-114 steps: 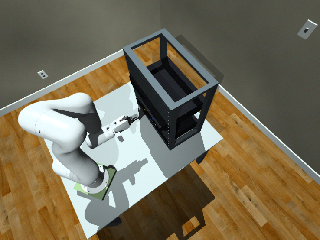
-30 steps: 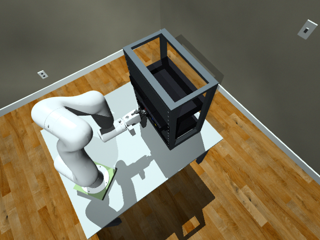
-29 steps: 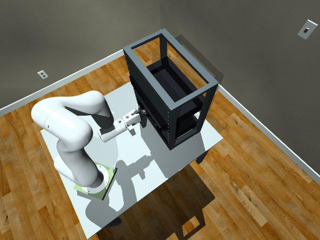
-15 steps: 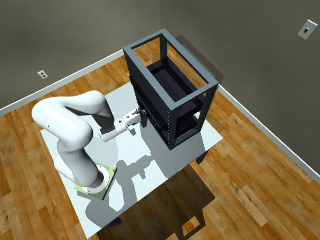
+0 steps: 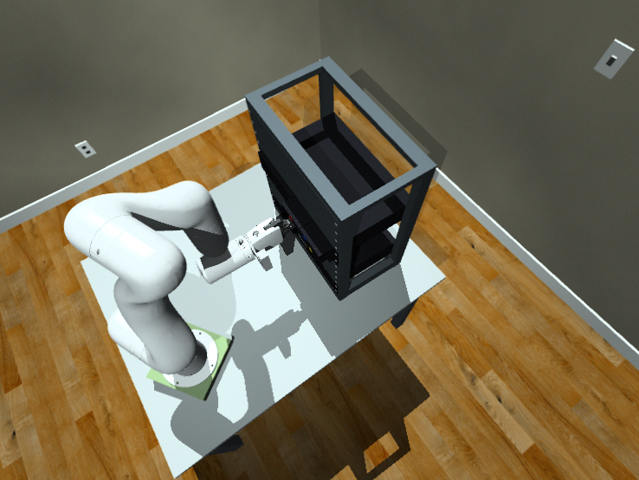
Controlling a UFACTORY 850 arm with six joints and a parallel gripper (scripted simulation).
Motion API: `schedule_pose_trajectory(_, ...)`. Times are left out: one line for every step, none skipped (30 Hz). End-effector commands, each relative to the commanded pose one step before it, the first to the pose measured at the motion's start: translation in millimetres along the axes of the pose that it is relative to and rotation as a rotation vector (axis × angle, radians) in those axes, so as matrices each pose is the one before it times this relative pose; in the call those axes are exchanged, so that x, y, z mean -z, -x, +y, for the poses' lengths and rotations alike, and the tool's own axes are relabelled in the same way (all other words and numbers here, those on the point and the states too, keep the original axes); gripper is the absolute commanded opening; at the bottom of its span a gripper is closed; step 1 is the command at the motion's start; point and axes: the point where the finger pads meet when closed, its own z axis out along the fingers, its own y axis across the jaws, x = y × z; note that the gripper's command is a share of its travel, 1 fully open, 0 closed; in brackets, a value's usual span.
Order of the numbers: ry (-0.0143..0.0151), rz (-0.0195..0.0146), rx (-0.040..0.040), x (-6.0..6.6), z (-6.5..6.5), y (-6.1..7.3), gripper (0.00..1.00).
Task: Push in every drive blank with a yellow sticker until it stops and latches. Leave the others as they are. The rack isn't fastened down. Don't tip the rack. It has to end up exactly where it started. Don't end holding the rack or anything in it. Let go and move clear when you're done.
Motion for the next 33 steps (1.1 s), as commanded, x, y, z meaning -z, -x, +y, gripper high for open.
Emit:
schedule_pose_trajectory(-0.00222, 0.00014, -0.00075, -1.57, -0.92, 0.17, 0.00)
schedule_pose_trajectory(0.00000, 0.00000, 0.00000, 0.00, 0.00, 0.00, 0.00)
schedule_pose_trajectory(0.00000, 0.00000, 0.00000, 0.00, 0.00, 0.00, 0.00)
schedule_pose_trajectory(0.00000, 0.00000, 0.00000, 0.00, 0.00, 0.00, 0.00)
schedule_pose_trajectory(0.00000, 0.00000, 0.00000, 0.00, 0.00, 0.00, 0.00)
schedule_pose_trajectory(0.00000, 0.00000, 0.00000, 0.00, 0.00, 0.00, 0.00)
schedule_pose_trajectory(0.00000, 0.00000, 0.00000, 0.00, 0.00, 0.00, 0.00)
schedule_pose_trajectory(0.00000, 0.00000, 0.00000, -0.03, 0.00, 0.00, 0.00)
schedule_pose_trajectory(0.00000, 0.00000, 0.00000, -0.19, -0.01, 0.00, 0.00)
schedule_pose_trajectory(0.00000, 0.00000, 0.00000, 0.00, 0.00, 0.00, 0.00)
schedule_pose_trajectory(0.00000, 0.00000, 0.00000, 0.00, 0.00, 0.00, 0.00)
schedule_pose_trajectory(0.00000, 0.00000, 0.00000, -0.40, -0.01, 0.00, 0.00)
schedule_pose_trajectory(0.00000, 0.00000, 0.00000, -0.56, -0.02, 0.00, 0.00)
schedule_pose_trajectory(0.00000, 0.00000, 0.00000, -0.62, -0.02, 0.00, 0.00)
schedule_pose_trajectory(0.00000, 0.00000, 0.00000, -0.56, -0.02, 0.00, 0.00)
schedule_pose_trajectory(0.00000, 0.00000, 0.00000, -0.40, -0.01, 0.00, 0.00)
schedule_pose_trajectory(0.00000, 0.00000, 0.00000, -0.19, -0.01, 0.00, 0.00)
schedule_pose_trajectory(0.00000, 0.00000, 0.00000, -0.03, 0.00, 0.00, 0.00)
schedule_pose_trajectory(0.00000, 0.00000, 0.00000, 0.00, 0.00, 0.00, 0.00)
schedule_pose_trajectory(0.00000, 0.00000, 0.00000, 0.00, 0.00, 0.00, 0.00)
schedule_pose_trajectory(0.00000, 0.00000, 0.00000, 0.00, 0.00, 0.00, 0.00)
schedule_pose_trajectory(0.00000, 0.00000, 0.00000, 0.00, 0.00, 0.00, 0.00)
schedule_pose_trajectory(0.00000, 0.00000, 0.00000, 0.00, 0.00, 0.00, 0.00)
schedule_pose_trajectory(0.00000, 0.00000, 0.00000, 0.00, 0.00, 0.00, 0.00)
schedule_pose_trajectory(0.00000, 0.00000, 0.00000, -0.03, 0.00, 0.00, 0.00)
schedule_pose_trajectory(0.00000, 0.00000, 0.00000, -0.19, 0.00, 0.00, 0.00)
schedule_pose_trajectory(0.00000, 0.00000, 0.00000, 0.00, 0.00, 0.00, 0.00)
schedule_pose_trajectory(0.00000, 0.00000, 0.00000, 0.00, 0.00, 0.00, 0.00)
schedule_pose_trajectory(0.00000, 0.00000, 0.00000, -0.40, -0.01, 0.00, 0.00)
schedule_pose_trajectory(0.00000, 0.00000, 0.00000, -0.56, -0.01, 0.00, 0.00)
schedule_pose_trajectory(0.00000, 0.00000, 0.00000, -0.62, -0.02, 0.00, 0.00)
schedule_pose_trajectory(0.00000, 0.00000, 0.00000, -0.56, -0.01, 0.00, 0.00)
schedule_pose_trajectory(0.00000, 0.00000, 0.00000, -0.40, -0.01, 0.00, 0.00)
